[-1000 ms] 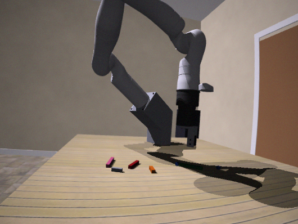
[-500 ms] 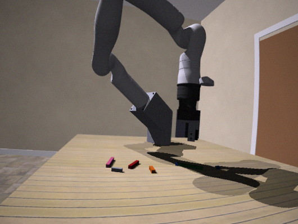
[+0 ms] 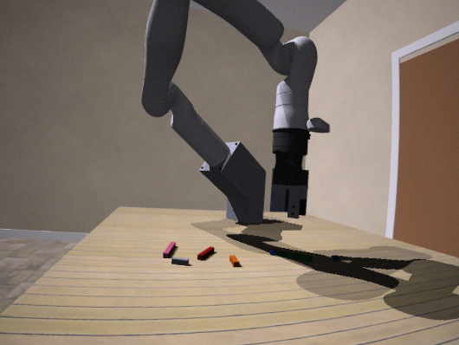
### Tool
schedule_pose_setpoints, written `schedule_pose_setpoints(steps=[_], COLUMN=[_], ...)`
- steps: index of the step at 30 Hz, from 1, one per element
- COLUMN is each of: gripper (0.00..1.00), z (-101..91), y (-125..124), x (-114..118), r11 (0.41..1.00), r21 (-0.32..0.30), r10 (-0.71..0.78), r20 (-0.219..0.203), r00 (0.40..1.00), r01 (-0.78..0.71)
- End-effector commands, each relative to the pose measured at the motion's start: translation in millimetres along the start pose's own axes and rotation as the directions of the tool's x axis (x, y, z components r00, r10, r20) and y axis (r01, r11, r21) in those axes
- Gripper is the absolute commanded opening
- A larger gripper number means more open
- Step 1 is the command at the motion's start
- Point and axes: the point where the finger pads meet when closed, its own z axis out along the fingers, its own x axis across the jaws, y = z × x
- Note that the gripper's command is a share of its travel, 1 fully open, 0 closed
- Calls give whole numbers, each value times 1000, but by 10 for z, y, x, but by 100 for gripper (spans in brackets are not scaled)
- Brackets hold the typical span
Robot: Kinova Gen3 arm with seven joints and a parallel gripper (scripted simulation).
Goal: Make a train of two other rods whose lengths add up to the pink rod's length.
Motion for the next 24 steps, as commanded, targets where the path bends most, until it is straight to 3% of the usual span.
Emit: schedule_pose_setpoints(steps=[1, 8, 18, 20, 24], gripper=[100, 100, 100, 100, 100], z=[-15, -111, -608, -608, -795], y=[-7, -6, -5, -5, -5], x=[-1, -1, -1, -1, -1], r11=[1000, 1000, 1000, 1000, 1000], r21=[2, 2, 2, 2, 2], r10=[0, 0, 0, 0, 0], r20=[0, 0, 0, 0, 0], r00=[1000, 1000, 1000, 1000, 1000], r01=[0, 0, 0, 0, 0])
